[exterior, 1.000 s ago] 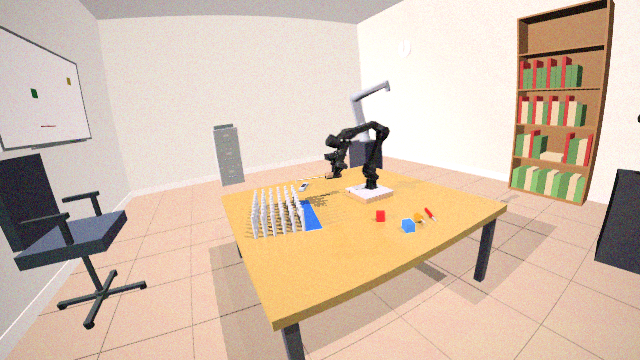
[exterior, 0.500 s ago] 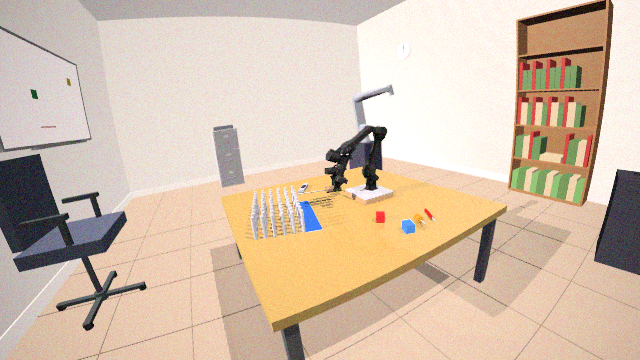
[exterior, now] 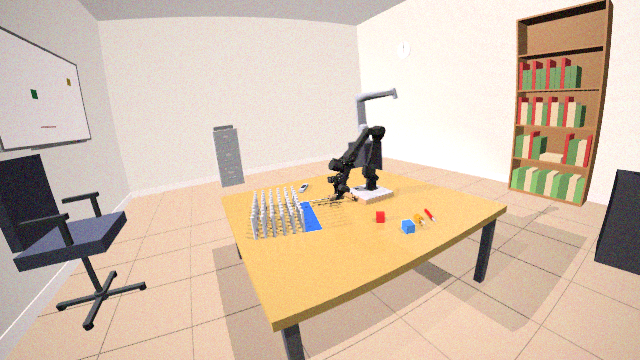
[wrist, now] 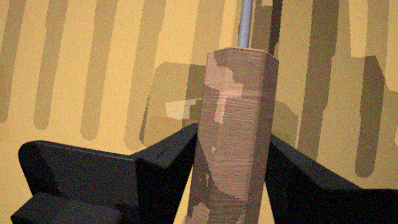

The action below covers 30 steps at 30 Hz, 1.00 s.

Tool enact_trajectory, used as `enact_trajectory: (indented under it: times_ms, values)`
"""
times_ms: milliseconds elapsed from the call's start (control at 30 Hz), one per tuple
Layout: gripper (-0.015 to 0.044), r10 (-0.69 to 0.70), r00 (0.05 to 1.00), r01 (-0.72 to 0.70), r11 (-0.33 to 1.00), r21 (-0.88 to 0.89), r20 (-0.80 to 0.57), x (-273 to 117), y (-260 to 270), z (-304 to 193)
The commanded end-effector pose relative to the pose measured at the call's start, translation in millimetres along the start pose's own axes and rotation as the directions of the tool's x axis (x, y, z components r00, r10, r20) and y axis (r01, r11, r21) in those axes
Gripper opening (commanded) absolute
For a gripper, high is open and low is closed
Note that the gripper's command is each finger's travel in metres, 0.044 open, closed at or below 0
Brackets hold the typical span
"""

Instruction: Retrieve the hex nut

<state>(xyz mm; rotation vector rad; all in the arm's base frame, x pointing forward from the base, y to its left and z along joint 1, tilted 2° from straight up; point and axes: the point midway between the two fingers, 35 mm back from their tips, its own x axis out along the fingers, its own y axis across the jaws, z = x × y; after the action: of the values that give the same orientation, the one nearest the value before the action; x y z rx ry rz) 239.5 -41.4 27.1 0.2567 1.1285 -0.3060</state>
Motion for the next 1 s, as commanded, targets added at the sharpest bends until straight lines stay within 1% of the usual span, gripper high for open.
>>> enact_trajectory:
  times_ms: [0,967]
  values:
    - [0.0000,-0.005,1.000,0.005,1.000,0.004,0.008,1.7,-0.7,1.3]
    - [0.0000,-0.005,1.000,0.005,1.000,0.002,0.009,7.3,0.0,16.0]
